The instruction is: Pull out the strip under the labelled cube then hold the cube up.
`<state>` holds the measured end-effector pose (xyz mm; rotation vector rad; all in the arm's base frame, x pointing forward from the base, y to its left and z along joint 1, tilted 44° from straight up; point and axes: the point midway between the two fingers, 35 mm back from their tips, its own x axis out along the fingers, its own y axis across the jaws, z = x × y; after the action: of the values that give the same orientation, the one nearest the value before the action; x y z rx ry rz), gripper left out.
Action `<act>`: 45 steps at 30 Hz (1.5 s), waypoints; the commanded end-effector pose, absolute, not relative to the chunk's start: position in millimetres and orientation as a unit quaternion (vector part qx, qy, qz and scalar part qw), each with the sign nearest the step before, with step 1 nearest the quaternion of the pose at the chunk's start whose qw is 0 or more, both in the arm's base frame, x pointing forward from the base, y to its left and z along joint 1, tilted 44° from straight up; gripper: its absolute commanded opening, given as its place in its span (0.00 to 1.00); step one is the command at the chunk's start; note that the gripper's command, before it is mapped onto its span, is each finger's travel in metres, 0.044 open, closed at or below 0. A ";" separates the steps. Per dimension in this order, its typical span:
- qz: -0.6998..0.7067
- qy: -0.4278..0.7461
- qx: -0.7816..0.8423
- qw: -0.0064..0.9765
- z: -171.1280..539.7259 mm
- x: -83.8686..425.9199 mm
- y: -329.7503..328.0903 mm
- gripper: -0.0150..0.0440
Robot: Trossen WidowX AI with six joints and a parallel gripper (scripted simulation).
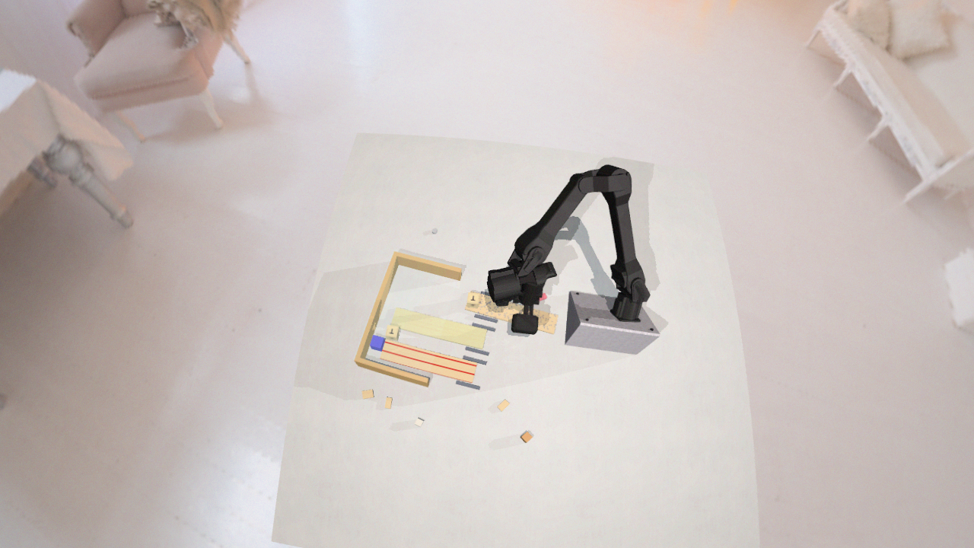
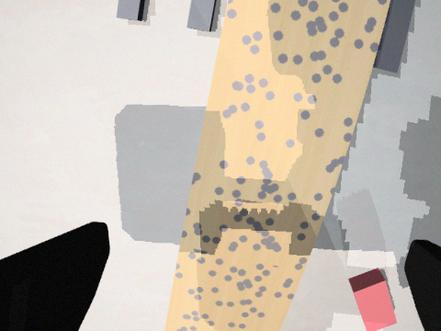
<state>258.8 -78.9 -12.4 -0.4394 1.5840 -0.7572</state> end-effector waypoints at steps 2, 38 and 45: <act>-0.328 0.687 -0.194 0.619 -8.6 276.6 -83.3 1.00; -0.329 0.685 -0.193 0.620 12.3 384.5 -110.8 0.87; -0.329 0.685 -0.193 0.621 3.9 383.4 -118.6 0.68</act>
<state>383.5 -115.9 6.8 -0.4357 1.5748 -0.7594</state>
